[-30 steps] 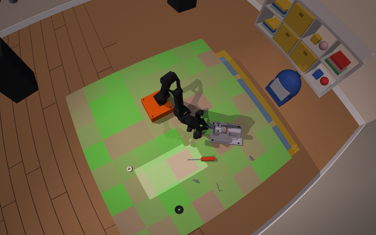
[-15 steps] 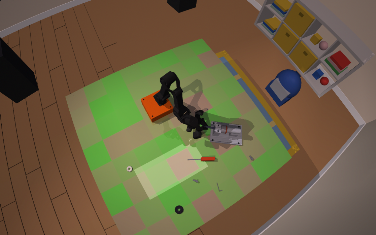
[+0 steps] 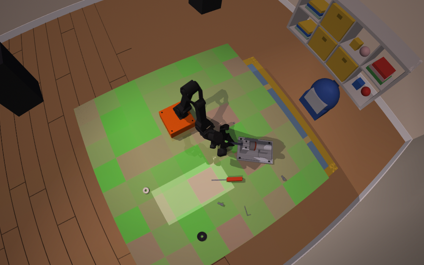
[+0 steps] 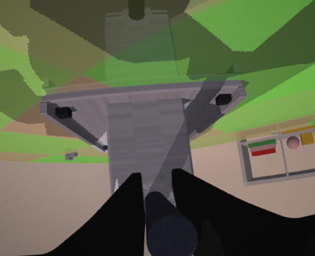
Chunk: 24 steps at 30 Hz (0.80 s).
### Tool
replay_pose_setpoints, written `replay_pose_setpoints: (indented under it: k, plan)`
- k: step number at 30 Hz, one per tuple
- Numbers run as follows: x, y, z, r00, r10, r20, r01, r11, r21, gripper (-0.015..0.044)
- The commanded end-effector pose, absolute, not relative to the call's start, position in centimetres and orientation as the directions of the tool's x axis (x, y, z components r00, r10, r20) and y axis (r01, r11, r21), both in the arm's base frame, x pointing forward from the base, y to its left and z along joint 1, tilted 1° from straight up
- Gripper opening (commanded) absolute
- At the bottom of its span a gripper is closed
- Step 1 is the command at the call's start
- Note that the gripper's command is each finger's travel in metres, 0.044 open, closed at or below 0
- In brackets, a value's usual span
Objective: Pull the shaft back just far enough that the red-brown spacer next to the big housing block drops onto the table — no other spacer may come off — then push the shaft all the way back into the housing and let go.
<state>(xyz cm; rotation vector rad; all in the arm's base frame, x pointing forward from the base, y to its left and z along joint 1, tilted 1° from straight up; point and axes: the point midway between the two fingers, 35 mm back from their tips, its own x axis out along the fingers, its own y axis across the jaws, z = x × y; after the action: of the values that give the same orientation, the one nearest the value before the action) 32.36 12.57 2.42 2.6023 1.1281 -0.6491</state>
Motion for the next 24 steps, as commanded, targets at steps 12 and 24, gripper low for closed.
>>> replay_pose_setpoints:
  k: [12,24]
  plan:
    - [32.22,12.42,2.4,0.605,0.632,-0.484,0.736,-0.676,0.037,0.0]
    - [32.12,12.32,2.39,0.605,0.632,-0.484,0.736,-0.676,0.037,0.0]
